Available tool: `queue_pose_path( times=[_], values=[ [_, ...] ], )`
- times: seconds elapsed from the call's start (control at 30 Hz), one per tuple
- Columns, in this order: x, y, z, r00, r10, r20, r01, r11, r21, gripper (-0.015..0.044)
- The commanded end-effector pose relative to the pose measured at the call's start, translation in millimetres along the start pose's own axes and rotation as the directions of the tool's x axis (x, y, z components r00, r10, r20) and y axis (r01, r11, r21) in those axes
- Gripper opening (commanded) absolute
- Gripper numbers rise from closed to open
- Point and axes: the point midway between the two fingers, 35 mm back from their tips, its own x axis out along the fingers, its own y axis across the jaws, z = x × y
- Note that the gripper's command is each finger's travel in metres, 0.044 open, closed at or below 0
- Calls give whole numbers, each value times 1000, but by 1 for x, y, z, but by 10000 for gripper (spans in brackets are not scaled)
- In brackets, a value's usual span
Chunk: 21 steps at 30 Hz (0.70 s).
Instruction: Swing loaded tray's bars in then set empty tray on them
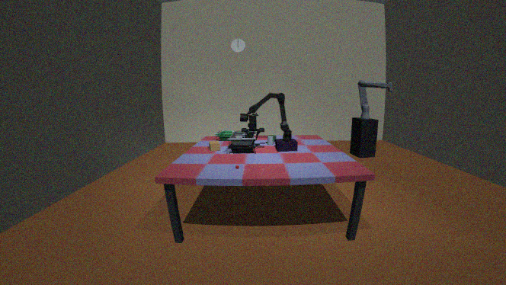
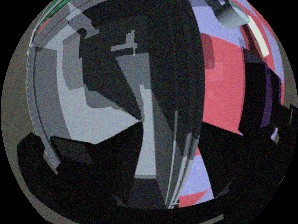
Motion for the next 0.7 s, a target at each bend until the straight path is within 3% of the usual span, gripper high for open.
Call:
queue_pose_path(
  times=[0.0, 0.3, 0.67],
  values=[
    [1, -1, 0, 1000, -4, 1, 4, 1000, -2, 308],
    [1, -1, 0, 1000, -4, 1, 4, 1000, -2, 440],
    [-14, 3, 0, 1000, -1, 0, 1, 1000, 0, 440]
  ],
)
